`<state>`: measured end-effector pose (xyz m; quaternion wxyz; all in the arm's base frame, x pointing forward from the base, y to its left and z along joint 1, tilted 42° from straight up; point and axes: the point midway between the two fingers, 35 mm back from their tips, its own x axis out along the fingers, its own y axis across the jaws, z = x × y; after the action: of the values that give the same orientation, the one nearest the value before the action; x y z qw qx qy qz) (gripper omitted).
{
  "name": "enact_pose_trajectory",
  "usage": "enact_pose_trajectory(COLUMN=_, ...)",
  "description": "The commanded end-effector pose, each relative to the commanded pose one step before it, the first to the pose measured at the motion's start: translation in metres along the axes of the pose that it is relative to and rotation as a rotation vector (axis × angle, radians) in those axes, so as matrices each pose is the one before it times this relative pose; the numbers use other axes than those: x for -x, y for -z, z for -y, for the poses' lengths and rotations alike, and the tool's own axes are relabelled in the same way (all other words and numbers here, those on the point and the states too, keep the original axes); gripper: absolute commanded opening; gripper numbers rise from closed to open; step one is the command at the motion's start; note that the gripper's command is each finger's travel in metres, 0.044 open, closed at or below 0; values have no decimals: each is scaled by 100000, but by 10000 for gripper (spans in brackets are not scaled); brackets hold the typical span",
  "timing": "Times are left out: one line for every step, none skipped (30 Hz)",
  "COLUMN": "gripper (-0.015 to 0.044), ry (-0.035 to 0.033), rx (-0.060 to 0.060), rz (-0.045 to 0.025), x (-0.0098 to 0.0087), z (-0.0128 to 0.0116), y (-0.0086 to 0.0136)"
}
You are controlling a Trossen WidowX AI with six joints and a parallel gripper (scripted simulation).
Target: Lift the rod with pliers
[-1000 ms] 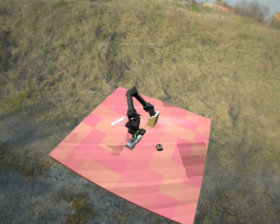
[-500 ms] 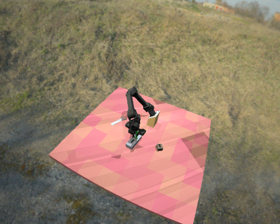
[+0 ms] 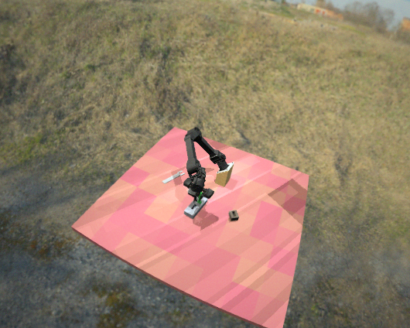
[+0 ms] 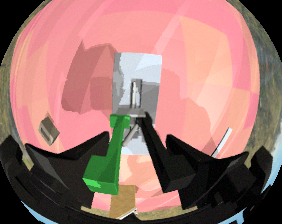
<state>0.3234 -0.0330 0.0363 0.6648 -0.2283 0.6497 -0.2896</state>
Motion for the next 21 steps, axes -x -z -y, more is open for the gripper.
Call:
enact_pose_trajectory(gripper=270, ry=-410, rx=-180, rz=511, x=126, z=-235, y=-79)
enact_pose_trajectory(gripper=269, ry=-1, rx=0, rz=0, x=0, z=-10, y=0)
enact_pose_trajectory(gripper=268, ry=-1, rx=0, rz=0, x=0, z=-10, y=0)
enact_pose_trajectory(gripper=266, ry=-1, rx=0, rz=0, x=0, z=-10, y=0)
enact_pose_trajectory(gripper=265, ry=-1, rx=0, rz=0, x=0, z=-10, y=0)
enact_pose_trajectory(gripper=264, ry=-1, rx=0, rz=0, x=0, z=-11, y=0)
enact_pose_trajectory(gripper=262, ry=-1, rx=0, rz=0, x=0, z=-11, y=0)
enact_pose_trajectory(gripper=261, ry=-1, rx=0, rz=0, x=0, z=-11, y=0)
enact_pose_trajectory(gripper=260, ry=-1, rx=0, rz=0, x=0, z=-11, y=0)
enact_pose_trajectory(gripper=258, ry=-1, rx=0, rz=0, x=0, z=-11, y=0)
enact_pose_trajectory(gripper=257, ry=-1, rx=0, rz=0, x=0, z=-11, y=0)
enact_pose_trajectory(gripper=256, ry=-1, rx=0, rz=0, x=0, z=-11, y=0)
enact_pose_trajectory(gripper=254, ry=-1, rx=0, rz=0, x=0, z=-12, y=0)
enact_pose_trajectory(gripper=253, ry=-1, rx=0, rz=0, x=0, z=-12, y=0)
enact_pose_trajectory(gripper=252, ry=-1, rx=0, rz=0, x=0, z=-11, y=0)
enact_pose_trajectory(gripper=250, ry=-1, rx=0, rz=0, x=0, z=-11, y=0)
enact_pose_trajectory(gripper=249, ry=-1, rx=0, rz=0, x=0, z=-11, y=0)
enact_pose_trajectory(gripper=248, ry=-1, rx=0, rz=0, x=0, z=-12, y=0)
enact_pose_trajectory(gripper=246, ry=-1, rx=0, rz=0, x=0, z=-12, y=0)
enact_pose_trajectory(gripper=245, ry=-1, rx=0, rz=0, x=0, z=-12, y=0)
enact_pose_trajectory(gripper=244, ry=-1, rx=0, rz=0, x=0, z=-12, y=0)
